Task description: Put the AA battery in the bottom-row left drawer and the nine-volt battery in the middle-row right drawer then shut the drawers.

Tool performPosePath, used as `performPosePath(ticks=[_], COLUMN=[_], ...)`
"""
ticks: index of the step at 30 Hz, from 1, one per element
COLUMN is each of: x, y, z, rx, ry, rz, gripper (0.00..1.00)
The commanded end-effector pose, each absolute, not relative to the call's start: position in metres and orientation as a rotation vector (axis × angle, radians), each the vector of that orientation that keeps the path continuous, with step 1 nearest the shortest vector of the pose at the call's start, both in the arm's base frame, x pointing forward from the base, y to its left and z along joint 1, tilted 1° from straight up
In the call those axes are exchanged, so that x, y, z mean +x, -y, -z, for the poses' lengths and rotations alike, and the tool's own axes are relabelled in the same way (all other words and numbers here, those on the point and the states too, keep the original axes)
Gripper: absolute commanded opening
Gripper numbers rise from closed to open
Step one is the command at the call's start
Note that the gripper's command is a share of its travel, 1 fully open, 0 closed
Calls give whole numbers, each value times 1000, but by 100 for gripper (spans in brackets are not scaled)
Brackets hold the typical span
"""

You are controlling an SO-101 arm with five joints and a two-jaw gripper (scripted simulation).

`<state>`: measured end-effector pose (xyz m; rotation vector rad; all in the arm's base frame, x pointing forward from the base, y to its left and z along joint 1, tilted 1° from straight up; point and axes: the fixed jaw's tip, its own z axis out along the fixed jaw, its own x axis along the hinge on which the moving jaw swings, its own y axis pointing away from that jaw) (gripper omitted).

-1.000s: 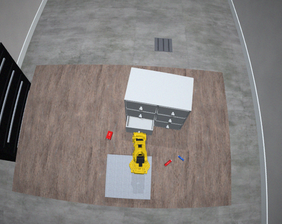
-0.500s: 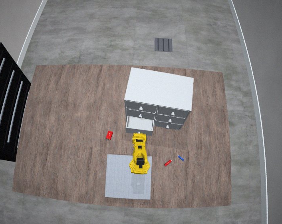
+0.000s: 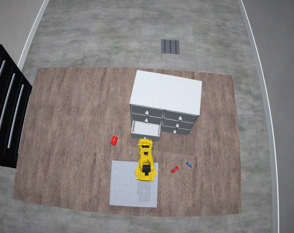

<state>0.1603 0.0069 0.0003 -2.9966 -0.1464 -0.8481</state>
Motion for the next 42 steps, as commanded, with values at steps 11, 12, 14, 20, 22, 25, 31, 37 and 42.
performPosePath(ticks=[11, 12, 14, 20, 22, 25, 31, 37, 42], x=[156, 156, 156, 156, 156, 156, 156, 155, 152], y=[-10, -10, -10, -10, -10, -10, -10, -10, -10], z=[2, 2, 2, 2, 2, 2, 2, -2, -11], rx=[-2997, -2997, -2997, -2997, -2997, -2997, -2997, -2997, -2995], ry=[181, 181, 181, 181, 181, 181, 181, 172, 151], rz=[819, 819, 819, 819, 819, 819, 819, 819, 817], gripper=[8, 9, 10, 13, 14, 16, 20, 21, 21])
